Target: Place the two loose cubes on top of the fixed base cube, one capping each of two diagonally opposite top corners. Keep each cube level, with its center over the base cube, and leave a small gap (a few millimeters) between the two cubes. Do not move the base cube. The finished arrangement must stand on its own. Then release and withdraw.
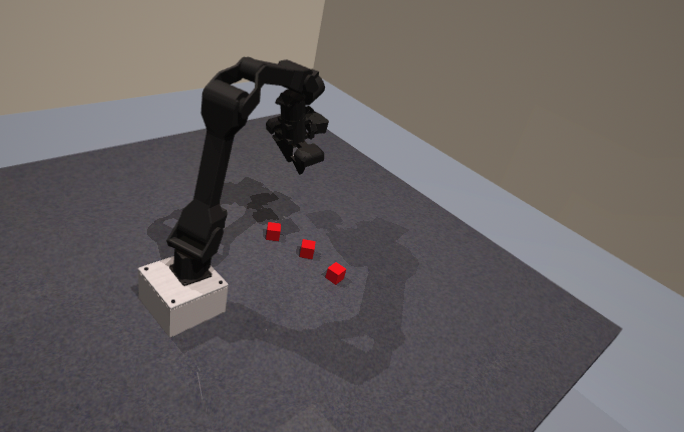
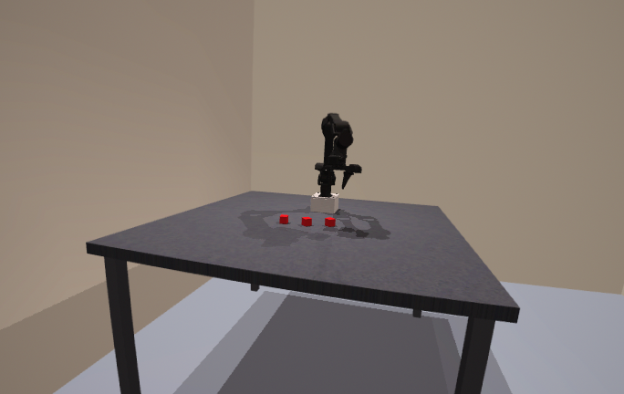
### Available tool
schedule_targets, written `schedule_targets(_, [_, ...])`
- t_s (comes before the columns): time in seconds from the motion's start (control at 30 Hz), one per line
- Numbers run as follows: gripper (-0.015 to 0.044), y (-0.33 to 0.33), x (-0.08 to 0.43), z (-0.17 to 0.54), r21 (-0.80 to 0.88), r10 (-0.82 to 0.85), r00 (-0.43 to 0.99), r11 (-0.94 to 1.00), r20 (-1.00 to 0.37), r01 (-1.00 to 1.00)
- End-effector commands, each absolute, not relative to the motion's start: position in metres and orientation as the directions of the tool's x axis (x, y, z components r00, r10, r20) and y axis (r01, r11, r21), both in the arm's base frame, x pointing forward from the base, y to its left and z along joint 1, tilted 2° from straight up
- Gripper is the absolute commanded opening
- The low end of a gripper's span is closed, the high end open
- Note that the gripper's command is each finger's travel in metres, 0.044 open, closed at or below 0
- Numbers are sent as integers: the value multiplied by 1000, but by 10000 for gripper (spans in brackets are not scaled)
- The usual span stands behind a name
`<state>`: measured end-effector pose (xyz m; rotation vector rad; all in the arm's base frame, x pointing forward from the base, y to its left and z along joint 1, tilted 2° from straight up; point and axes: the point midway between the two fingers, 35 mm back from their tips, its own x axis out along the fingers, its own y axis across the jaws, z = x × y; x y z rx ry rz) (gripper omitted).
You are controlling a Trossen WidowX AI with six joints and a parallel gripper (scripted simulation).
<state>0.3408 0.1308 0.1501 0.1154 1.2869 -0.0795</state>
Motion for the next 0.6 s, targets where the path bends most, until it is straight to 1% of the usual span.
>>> schedule_targets(0.0, [265, 95, 340, 133, 47, -15, 212, 958, -977, 284])
schedule_targets(0.33, [265, 11, 327, 102, 45, -11, 83, 762, -996, 646])
schedule_targets(0.43, [265, 1, 324, 98, 42, -6, 68, 727, -998, 686])
schedule_targets(0.57, [265, 0, 324, 98, 42, -6, 67, 724, -998, 688])
